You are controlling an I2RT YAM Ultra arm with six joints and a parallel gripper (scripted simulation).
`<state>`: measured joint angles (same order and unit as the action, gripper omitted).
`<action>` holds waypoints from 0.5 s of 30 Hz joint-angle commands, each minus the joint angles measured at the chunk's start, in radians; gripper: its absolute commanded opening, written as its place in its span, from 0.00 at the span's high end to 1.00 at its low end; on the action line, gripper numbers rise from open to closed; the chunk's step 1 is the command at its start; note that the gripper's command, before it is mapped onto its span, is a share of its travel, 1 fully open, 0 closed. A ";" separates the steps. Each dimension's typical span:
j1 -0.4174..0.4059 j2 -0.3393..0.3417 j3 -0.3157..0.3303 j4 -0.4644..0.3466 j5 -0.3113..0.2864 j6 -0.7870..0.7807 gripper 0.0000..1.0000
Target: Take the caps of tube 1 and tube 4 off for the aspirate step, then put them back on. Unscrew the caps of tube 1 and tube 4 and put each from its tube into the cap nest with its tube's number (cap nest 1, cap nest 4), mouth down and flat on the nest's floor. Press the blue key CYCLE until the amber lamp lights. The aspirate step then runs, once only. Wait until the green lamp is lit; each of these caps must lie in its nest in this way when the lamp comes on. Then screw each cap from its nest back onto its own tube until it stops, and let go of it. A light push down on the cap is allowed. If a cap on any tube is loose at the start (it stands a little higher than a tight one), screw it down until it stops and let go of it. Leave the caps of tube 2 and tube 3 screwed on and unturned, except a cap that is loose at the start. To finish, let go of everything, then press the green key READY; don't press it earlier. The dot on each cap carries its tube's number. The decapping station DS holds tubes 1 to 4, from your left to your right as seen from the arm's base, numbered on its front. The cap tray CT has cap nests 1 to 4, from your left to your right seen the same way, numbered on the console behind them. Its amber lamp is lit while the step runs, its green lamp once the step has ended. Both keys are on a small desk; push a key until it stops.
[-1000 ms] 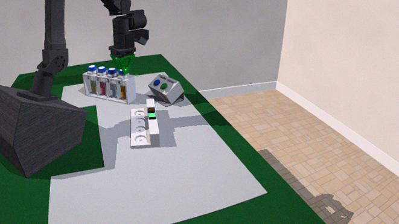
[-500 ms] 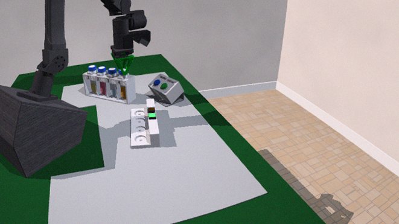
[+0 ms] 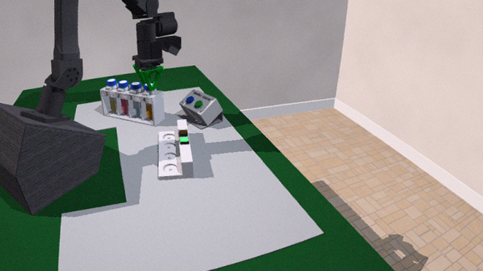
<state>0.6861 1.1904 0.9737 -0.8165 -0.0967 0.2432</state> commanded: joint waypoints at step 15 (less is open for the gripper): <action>-0.001 -0.008 0.005 -0.002 -0.001 -0.636 0.51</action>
<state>0.6861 1.1904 0.9737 -0.8169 -0.0967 -0.2543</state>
